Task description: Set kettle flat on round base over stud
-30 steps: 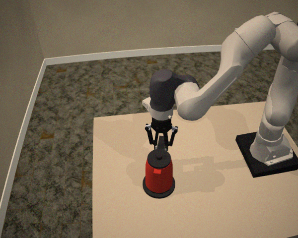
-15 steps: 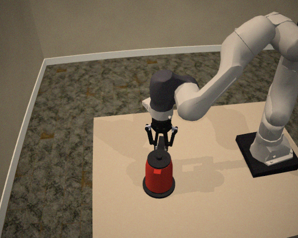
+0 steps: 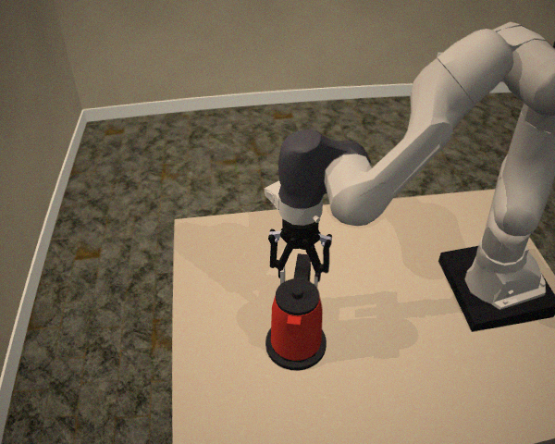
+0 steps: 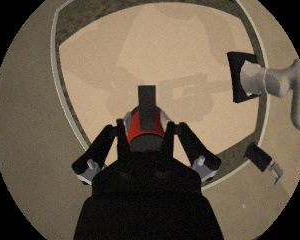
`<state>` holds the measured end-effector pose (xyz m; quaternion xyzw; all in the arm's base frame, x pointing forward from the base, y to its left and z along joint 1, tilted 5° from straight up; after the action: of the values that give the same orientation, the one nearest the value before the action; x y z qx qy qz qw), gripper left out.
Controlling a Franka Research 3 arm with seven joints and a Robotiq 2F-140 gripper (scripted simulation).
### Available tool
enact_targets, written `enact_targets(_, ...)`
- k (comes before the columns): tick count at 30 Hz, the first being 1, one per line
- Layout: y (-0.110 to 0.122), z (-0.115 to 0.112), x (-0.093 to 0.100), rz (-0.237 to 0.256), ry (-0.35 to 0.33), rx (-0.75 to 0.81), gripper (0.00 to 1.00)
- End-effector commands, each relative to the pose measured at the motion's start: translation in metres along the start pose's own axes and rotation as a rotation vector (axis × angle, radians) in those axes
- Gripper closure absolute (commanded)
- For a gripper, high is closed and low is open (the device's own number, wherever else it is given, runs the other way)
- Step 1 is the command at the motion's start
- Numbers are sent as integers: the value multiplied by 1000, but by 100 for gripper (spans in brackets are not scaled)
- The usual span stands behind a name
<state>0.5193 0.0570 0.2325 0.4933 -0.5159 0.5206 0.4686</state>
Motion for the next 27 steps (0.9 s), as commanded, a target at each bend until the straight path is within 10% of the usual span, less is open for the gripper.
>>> enact_targets(1,-2,-2,2,7,3,1,53)
enact_targets(13,-1,-2,35,7,3,1,53)
enact_targets(27,-1,-2,151,7,3,1,53)
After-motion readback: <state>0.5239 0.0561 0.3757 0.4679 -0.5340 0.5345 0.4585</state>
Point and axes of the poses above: the point where the finger pads meet when closed, its own x axis back along the fingers, its own y axis across the jaws, z = x × y, the point moved 6 cm from there along x, back along the fingers, and after that the axes turned 13 degrees about x, right-handed, at the moved point
